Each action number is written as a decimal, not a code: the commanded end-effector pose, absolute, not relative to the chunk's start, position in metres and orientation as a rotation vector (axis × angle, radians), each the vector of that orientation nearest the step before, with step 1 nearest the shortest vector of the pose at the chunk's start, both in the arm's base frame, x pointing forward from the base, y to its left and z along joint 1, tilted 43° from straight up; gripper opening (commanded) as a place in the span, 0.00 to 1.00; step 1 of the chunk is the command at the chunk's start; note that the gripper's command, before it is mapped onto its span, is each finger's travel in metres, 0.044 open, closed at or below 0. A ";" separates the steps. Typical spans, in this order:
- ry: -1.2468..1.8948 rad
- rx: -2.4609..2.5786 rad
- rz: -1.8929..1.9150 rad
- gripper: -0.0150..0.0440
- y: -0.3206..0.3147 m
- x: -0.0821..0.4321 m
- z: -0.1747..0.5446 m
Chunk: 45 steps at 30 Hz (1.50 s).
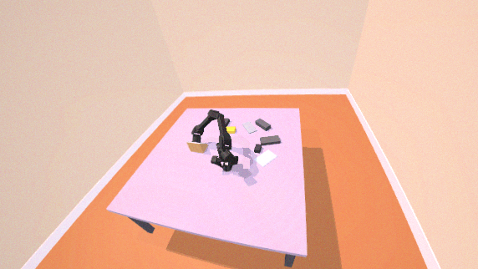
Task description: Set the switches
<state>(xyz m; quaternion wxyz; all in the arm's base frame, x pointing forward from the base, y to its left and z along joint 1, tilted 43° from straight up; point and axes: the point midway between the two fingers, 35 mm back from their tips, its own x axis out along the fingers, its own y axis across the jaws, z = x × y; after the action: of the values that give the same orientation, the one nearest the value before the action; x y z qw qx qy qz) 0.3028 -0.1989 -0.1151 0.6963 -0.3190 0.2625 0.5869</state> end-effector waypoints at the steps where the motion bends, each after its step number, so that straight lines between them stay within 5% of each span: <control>1: 0.582 -0.720 1.303 0.82 -0.202 0.303 -0.110; 45: 0.582 -0.720 1.303 0.82 -0.212 0.298 -0.080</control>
<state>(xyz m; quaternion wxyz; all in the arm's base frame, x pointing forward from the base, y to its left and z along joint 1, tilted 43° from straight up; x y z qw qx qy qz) 0.2967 -0.2076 -0.0876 0.6964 -0.3166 0.2624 0.5881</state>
